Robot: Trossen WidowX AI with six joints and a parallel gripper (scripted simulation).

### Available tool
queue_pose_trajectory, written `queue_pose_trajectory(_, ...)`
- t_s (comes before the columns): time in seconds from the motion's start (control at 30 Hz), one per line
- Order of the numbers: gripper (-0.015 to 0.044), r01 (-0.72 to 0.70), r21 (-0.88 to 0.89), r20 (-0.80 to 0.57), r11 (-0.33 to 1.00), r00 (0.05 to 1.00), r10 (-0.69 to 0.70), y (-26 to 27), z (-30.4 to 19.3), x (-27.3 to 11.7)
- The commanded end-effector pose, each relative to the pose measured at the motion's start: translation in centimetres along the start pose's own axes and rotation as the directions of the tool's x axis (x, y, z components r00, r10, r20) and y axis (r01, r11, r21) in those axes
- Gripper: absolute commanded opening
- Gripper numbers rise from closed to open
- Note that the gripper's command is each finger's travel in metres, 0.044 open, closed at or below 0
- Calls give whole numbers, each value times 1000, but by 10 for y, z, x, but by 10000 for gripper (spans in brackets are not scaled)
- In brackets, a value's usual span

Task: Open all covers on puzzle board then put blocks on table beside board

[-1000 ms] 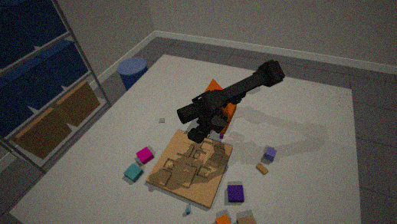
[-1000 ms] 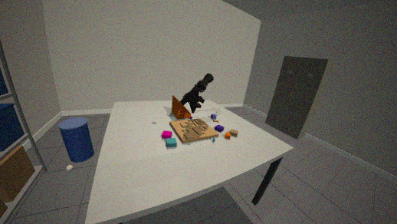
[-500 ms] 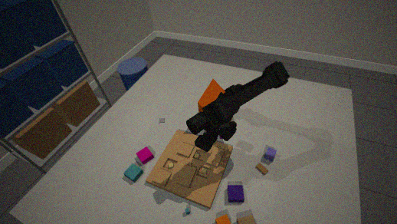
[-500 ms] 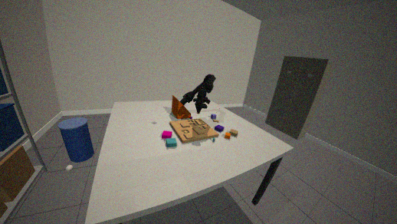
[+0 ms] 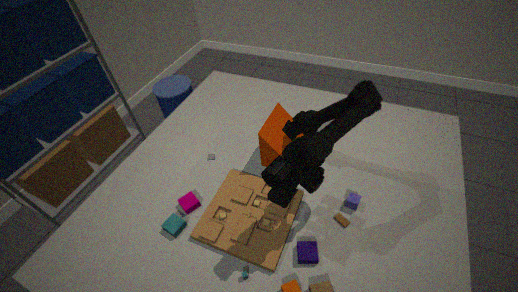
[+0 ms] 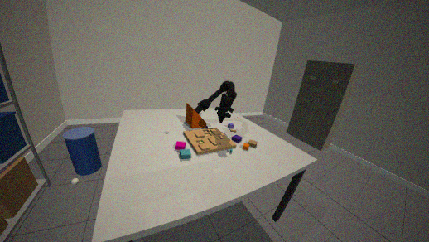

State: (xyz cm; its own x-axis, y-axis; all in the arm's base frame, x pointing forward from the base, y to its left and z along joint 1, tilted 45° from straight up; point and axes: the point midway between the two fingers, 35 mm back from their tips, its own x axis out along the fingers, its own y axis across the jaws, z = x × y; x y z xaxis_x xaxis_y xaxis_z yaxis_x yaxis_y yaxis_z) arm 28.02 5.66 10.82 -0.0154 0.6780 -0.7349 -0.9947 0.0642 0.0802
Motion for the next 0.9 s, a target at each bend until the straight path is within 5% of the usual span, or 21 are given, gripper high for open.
queue_pose_trajectory(0.0, 80, 2, -1, 7, 1000, 1000, -2, -1, 15, -1)
queue_pose_trajectory(0.87, 80, -7, -6, 38, 1000, 999, 7, 12, 95, -1)
